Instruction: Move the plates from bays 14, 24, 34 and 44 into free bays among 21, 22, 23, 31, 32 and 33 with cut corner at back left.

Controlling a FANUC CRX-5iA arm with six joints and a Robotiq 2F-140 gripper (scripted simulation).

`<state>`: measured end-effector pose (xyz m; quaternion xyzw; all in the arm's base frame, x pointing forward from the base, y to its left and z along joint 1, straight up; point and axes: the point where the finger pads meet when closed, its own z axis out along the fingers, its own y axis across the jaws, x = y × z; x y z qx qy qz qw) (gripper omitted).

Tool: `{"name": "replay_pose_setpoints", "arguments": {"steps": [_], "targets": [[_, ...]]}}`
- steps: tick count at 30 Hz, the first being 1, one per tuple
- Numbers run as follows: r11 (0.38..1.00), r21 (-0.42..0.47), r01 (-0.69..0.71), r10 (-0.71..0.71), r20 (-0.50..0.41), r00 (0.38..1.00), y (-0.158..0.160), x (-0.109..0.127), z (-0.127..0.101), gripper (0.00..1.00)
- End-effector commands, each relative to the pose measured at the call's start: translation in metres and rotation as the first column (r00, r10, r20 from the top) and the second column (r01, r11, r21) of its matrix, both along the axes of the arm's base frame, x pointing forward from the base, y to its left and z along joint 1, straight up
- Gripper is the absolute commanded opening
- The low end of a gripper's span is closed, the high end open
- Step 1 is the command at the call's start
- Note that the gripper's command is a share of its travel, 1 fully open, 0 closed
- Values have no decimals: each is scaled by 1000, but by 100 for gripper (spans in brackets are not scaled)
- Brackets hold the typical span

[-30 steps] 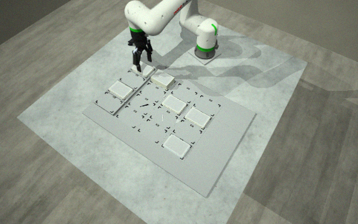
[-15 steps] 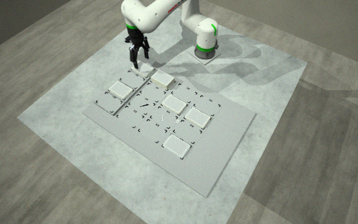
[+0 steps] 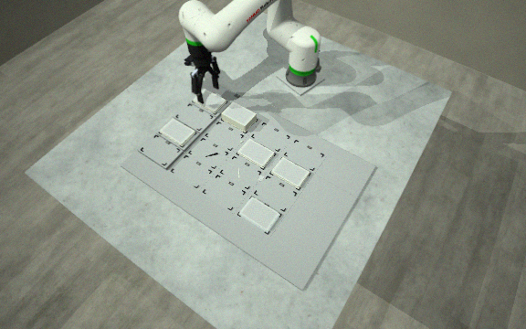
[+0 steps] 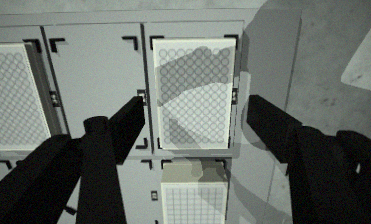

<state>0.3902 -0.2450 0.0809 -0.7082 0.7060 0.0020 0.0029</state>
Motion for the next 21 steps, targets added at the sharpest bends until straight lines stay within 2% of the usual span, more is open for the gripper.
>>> {"name": "replay_pose_setpoints", "arguments": {"steps": [1, 14, 21], "targets": [[1000, -1, 0, 0, 1, 1000, 0, 0, -3, 70], [1000, -1, 0, 0, 1, 1000, 0, 1, -18, 70], [1000, -1, 0, 0, 1, 1000, 0, 1, -18, 70]]}}
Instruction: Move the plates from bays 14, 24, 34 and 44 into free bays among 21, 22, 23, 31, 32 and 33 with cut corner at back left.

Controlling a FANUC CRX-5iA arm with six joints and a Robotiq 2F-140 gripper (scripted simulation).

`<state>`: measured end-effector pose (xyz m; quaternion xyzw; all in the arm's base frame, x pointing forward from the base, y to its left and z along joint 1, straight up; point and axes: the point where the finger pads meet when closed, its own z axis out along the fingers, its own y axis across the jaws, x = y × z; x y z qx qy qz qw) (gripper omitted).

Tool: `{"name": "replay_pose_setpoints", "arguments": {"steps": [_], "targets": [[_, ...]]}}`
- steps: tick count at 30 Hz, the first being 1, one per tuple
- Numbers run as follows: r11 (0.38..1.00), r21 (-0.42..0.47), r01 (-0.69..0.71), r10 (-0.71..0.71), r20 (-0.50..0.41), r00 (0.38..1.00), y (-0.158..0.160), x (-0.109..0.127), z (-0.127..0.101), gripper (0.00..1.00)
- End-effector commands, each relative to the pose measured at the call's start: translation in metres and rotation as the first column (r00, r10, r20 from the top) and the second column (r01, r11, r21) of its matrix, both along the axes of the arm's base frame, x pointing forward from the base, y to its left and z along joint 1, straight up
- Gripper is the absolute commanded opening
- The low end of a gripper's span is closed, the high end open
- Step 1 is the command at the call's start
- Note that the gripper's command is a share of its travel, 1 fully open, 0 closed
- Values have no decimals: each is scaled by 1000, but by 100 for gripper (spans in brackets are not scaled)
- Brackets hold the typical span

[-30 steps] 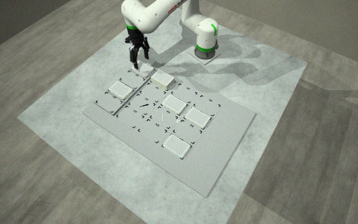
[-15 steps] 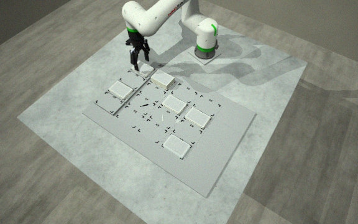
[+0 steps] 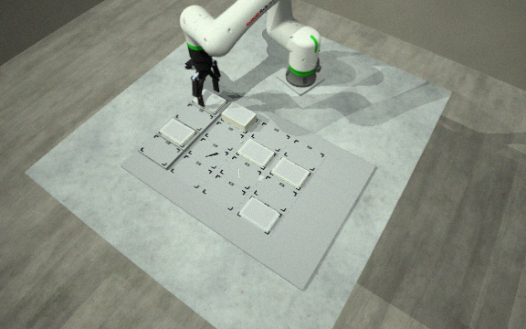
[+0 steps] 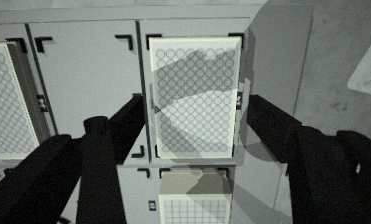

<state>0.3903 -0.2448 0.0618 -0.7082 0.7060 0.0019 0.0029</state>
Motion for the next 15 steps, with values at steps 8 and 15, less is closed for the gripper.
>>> {"name": "replay_pose_setpoints", "arguments": {"steps": [8, 15], "targets": [[1000, -1, 0, 0, 1, 1000, 0, 0, 1, 70], [1000, -1, 0, 0, 1, 1000, 0, 0, -2, 70]]}}
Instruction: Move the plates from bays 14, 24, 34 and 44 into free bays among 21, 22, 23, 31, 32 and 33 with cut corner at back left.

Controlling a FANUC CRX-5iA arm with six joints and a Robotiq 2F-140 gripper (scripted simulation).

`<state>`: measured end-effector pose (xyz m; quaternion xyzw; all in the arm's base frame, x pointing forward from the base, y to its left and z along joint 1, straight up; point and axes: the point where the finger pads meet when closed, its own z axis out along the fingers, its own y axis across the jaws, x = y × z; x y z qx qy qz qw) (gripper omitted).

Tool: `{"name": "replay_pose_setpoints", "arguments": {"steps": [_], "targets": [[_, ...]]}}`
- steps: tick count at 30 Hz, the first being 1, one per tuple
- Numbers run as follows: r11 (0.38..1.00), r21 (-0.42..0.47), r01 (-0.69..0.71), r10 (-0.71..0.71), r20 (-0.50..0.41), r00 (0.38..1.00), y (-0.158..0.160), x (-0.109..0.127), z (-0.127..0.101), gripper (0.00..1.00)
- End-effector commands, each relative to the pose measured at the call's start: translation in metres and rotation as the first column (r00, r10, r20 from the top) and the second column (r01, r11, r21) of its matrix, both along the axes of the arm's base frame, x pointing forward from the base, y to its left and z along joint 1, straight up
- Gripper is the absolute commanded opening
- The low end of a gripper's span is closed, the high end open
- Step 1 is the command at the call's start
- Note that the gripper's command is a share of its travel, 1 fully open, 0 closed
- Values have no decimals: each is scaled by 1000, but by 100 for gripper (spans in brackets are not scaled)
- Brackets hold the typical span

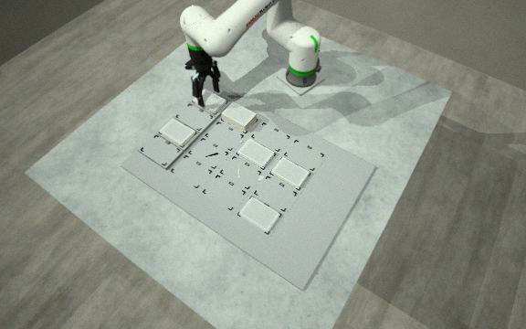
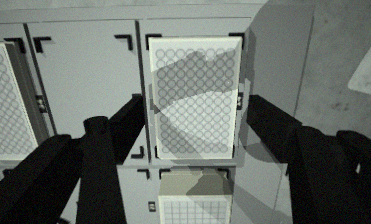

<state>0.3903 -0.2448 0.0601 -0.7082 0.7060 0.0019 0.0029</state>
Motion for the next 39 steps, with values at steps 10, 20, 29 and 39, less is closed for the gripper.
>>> {"name": "replay_pose_setpoints", "arguments": {"steps": [10, 20, 29, 39], "targets": [[1000, -1, 0, 0, 1, 1000, 0, 0, -12, 70], [1000, -1, 0, 0, 1, 1000, 0, 1, -18, 70], [1000, -1, 0, 0, 1, 1000, 0, 1, -18, 69], [1000, -1, 0, 0, 1, 1000, 0, 1, -18, 65]]}}
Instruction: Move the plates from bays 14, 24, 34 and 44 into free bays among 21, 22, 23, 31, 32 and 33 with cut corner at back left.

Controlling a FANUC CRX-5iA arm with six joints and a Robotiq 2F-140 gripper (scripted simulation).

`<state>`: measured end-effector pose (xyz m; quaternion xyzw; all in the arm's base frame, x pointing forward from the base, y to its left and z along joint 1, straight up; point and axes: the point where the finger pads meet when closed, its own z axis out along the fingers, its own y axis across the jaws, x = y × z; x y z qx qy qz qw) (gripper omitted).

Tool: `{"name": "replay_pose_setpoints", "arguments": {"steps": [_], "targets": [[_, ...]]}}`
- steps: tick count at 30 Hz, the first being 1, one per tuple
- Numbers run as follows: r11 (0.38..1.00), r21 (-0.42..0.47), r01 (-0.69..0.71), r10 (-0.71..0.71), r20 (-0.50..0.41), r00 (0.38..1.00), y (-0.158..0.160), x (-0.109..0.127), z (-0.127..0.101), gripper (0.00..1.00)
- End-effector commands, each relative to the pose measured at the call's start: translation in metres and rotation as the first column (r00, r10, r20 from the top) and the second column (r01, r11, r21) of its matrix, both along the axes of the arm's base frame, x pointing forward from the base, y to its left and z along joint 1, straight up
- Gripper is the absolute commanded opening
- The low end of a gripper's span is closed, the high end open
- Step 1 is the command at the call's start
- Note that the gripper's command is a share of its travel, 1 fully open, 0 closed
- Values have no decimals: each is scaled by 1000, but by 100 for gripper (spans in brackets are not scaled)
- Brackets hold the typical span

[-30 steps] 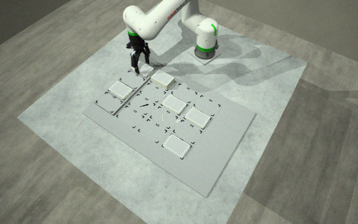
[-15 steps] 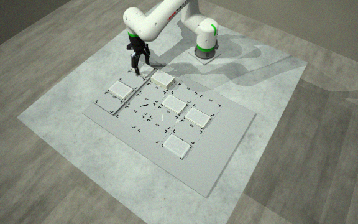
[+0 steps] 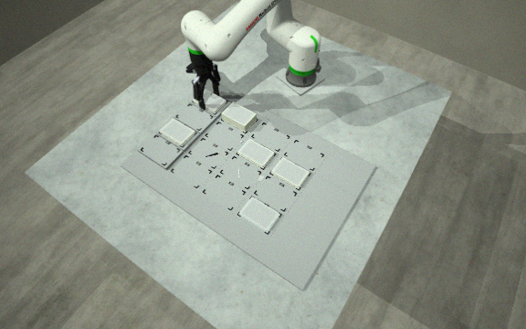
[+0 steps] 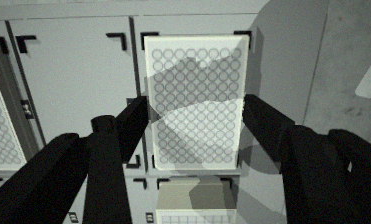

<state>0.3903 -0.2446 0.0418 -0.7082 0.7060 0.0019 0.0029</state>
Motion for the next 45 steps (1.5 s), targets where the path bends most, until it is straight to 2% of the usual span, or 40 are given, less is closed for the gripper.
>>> {"name": "replay_pose_setpoints", "arguments": {"steps": [1, 8, 45], "targets": [[1000, -1, 0, 0, 1, 1000, 0, 0, 1, 65], [1000, -1, 0, 0, 1, 1000, 0, 0, 1, 62], [1000, -1, 0, 0, 1, 1000, 0, 0, 1, 60]]}}
